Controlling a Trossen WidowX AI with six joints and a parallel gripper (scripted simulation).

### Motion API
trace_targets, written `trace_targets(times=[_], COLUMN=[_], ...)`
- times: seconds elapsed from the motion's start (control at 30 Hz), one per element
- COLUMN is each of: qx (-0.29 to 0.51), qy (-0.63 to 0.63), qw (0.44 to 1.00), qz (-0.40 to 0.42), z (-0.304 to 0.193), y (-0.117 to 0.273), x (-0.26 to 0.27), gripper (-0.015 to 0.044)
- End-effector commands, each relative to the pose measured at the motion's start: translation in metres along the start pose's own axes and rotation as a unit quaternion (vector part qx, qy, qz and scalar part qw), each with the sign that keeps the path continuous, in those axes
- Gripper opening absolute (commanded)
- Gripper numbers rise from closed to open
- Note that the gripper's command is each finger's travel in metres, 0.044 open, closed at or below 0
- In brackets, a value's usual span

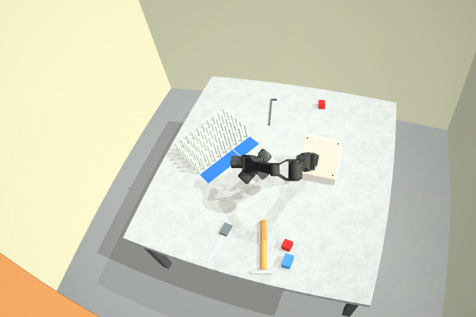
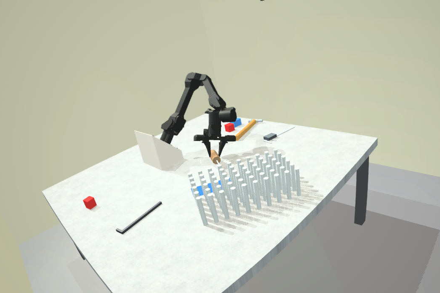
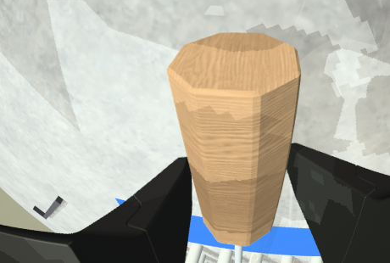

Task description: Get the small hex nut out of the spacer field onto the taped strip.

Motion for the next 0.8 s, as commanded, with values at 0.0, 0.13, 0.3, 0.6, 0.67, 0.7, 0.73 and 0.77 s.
trace_targets(times=[0.0, 0.13, 0.3, 0.6, 0.67, 0.7, 0.73, 0.77], qx=[0.003, 0.003, 0.003, 0.003, 0.003, 0.003, 0.003, 0.003], qy=[-0.005, -0.005, -0.005, -0.004, -0.004, -0.004, -0.004, -0.004], qw=[1.000, 1.000, 1.000, 1.000, 1.000, 1.000, 1.000, 1.000], qz=[0.003, 0.003, 0.003, 0.003, 0.003, 0.003, 0.003, 0.003], z=[0.004, 0.003, 0.000, -0.006, -0.007, -0.007, -0.008, -0.009], y=[-0.007, -0.007, -0.008, -0.010, -0.010, -0.011, -0.011, -0.011], x=[0.001, 0.001, 0.001, 0.001, 0.001, 0.001, 0.001, 0.001], gripper=[0.0000, 0.0000, 0.0000, 0.0000, 0.0000, 0.0000, 0.0000, 0.0000])
Point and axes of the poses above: the point midway between the two fingers, 35 mm back from their tips, its own y axis back along the fingers, its own x axis across the jaws, z = x × y, the point moved 6 cm from there along y, back along the fingers, and after that the axes turned 6 degrees about y, right-handed, at the moved point
